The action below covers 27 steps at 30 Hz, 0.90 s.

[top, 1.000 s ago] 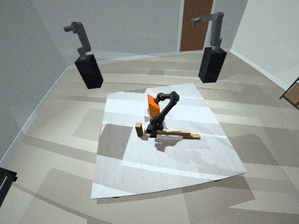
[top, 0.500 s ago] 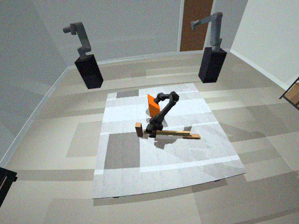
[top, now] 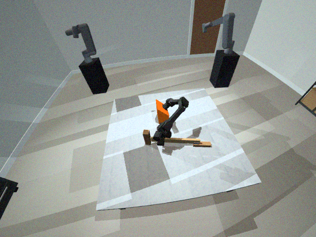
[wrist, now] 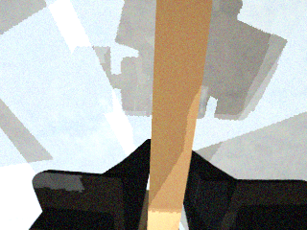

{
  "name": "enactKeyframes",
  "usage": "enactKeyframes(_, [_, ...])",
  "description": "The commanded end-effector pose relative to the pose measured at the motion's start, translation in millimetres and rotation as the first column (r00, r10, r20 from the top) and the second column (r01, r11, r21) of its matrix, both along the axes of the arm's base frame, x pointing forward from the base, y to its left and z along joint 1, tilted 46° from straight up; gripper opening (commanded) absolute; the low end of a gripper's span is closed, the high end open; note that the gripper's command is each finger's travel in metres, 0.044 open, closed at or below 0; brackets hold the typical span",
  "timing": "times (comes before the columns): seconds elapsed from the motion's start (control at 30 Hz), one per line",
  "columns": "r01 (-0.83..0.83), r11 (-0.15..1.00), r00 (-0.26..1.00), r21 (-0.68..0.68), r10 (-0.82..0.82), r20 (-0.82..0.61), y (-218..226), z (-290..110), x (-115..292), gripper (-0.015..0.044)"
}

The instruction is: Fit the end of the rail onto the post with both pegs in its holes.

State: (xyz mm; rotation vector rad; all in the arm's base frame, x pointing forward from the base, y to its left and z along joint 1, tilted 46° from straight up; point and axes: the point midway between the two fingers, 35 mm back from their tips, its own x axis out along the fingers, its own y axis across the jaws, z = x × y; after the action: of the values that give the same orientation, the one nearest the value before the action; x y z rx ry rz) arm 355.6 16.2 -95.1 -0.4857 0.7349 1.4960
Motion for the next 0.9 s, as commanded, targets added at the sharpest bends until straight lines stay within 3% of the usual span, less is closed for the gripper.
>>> enactKeyframes(0.0, [0.004, 1.000, 1.000, 0.001, -0.004, 0.003, -3.5, -0.9, 0.1, 0.0000])
enactKeyframes(0.87, [0.004, 1.000, 1.000, 0.000, -0.004, 0.004, -8.8, -7.3, -1.1, 0.0000])
